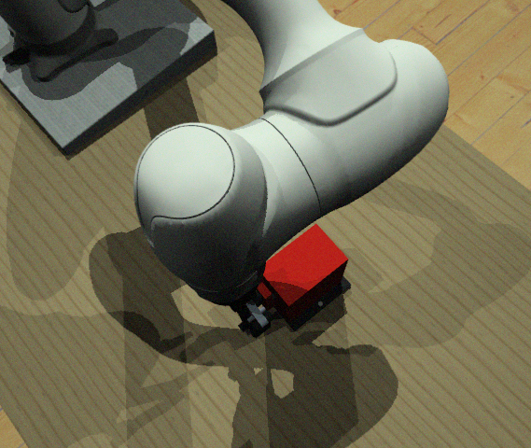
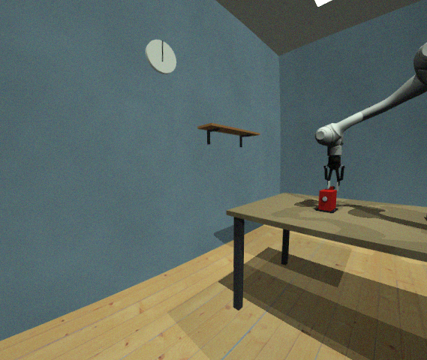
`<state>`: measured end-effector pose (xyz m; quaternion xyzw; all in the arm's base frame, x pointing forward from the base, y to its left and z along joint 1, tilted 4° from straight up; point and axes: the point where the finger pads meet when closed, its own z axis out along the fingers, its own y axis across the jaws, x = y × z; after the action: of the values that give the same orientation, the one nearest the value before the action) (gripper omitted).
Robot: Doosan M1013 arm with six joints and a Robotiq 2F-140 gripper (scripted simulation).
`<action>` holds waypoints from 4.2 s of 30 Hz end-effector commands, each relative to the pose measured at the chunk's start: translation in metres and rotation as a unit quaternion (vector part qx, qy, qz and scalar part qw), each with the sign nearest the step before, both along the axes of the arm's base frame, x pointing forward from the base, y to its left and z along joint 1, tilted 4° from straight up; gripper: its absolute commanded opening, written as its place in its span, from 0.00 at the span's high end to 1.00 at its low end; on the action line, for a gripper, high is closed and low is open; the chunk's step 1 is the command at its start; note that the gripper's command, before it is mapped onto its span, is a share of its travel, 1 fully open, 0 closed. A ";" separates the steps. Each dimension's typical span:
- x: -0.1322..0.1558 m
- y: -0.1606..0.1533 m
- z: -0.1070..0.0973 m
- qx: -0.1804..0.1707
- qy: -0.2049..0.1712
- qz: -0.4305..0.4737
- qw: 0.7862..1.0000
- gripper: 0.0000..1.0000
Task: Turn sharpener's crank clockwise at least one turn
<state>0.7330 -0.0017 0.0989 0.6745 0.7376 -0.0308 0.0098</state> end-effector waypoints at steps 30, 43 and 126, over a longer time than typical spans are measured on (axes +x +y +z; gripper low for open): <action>0.001 0.003 0.055 0.000 0.000 0.000 1.000 0.68; 0.002 0.004 0.069 0.000 0.000 0.000 1.000 0.68; 0.002 0.004 0.070 0.000 0.000 0.000 1.000 1.00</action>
<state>0.7349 0.0024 0.1687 0.6745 0.7376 -0.0308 0.0098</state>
